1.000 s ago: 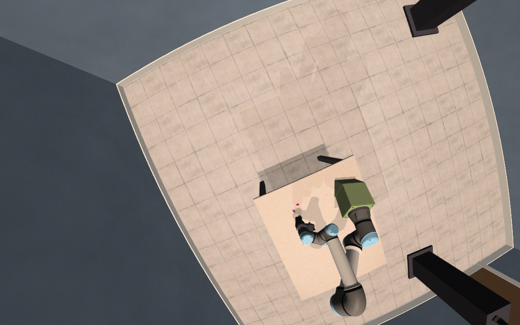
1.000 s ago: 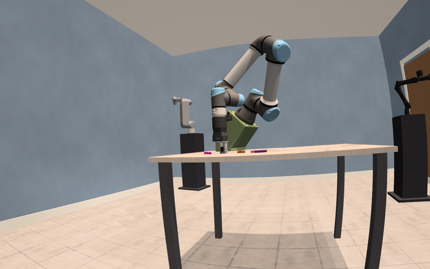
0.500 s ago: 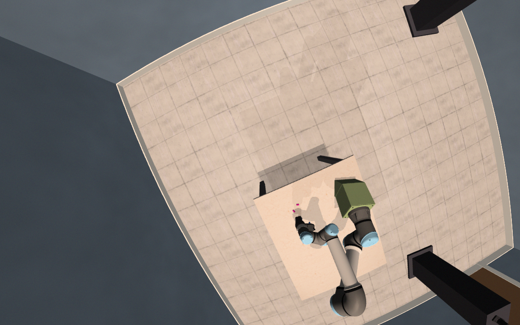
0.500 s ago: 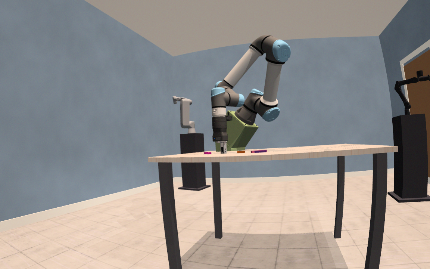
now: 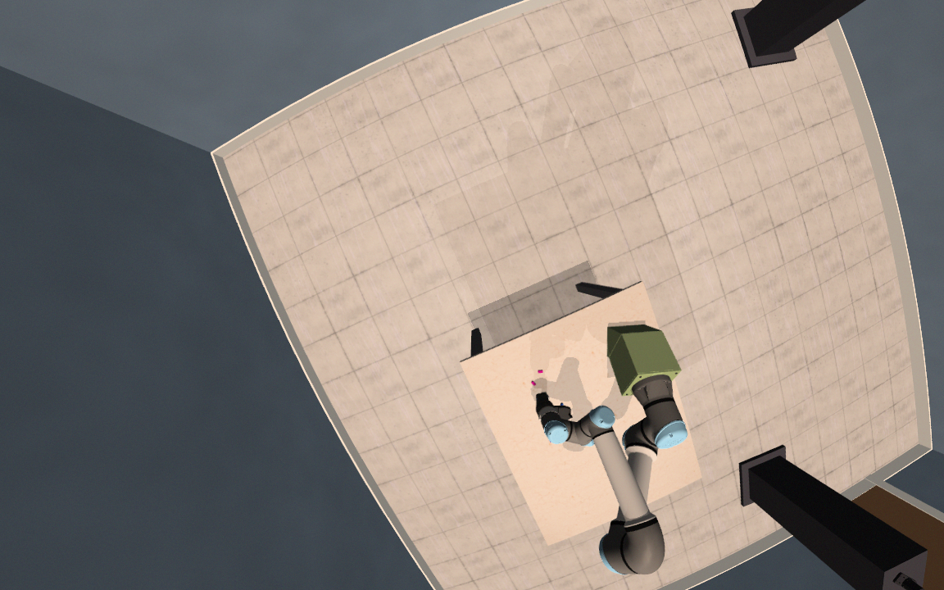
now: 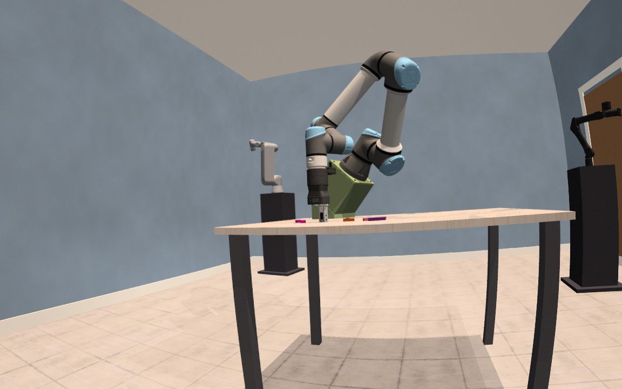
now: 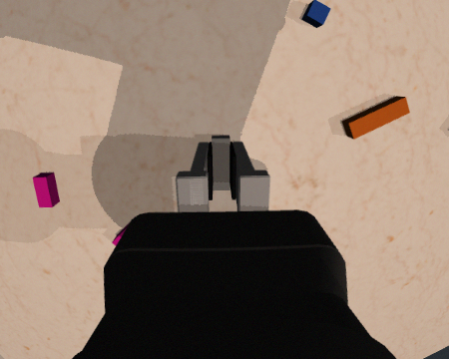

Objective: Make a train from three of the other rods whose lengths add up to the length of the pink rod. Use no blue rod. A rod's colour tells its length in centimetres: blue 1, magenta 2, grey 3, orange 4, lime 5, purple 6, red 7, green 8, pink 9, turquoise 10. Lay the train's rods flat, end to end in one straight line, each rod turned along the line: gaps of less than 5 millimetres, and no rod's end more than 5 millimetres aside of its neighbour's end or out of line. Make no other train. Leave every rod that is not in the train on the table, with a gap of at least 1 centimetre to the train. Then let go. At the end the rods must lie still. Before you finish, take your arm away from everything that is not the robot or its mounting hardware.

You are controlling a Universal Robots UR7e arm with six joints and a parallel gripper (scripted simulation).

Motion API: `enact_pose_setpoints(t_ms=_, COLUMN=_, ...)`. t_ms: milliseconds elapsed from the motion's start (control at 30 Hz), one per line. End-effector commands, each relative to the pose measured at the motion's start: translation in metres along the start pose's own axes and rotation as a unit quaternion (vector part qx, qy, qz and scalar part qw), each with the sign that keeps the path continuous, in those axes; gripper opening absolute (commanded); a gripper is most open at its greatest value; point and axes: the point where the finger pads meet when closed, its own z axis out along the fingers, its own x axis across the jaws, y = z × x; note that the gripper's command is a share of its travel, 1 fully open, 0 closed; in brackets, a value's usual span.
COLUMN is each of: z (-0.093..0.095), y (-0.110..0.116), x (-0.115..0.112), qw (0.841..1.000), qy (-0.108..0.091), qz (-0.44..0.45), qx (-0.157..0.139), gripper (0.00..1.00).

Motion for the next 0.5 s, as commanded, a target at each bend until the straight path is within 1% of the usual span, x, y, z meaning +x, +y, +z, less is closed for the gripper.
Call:
enact_pose_setpoints(t_ms=0, z=0.000, y=0.000, x=0.000, qw=1.000, qy=0.000, qz=0.000, qx=-0.001, gripper=0.24)
enact_pose_setpoints(t_ms=267, z=-0.005, y=0.000, x=0.000, qw=1.000, qy=0.000, qz=0.000, qx=-0.001, gripper=0.24)
enact_pose_setpoints(t_ms=467, z=-0.022, y=0.000, x=0.000, qw=1.000, qy=0.000, qz=0.000, qx=-0.001, gripper=0.24)
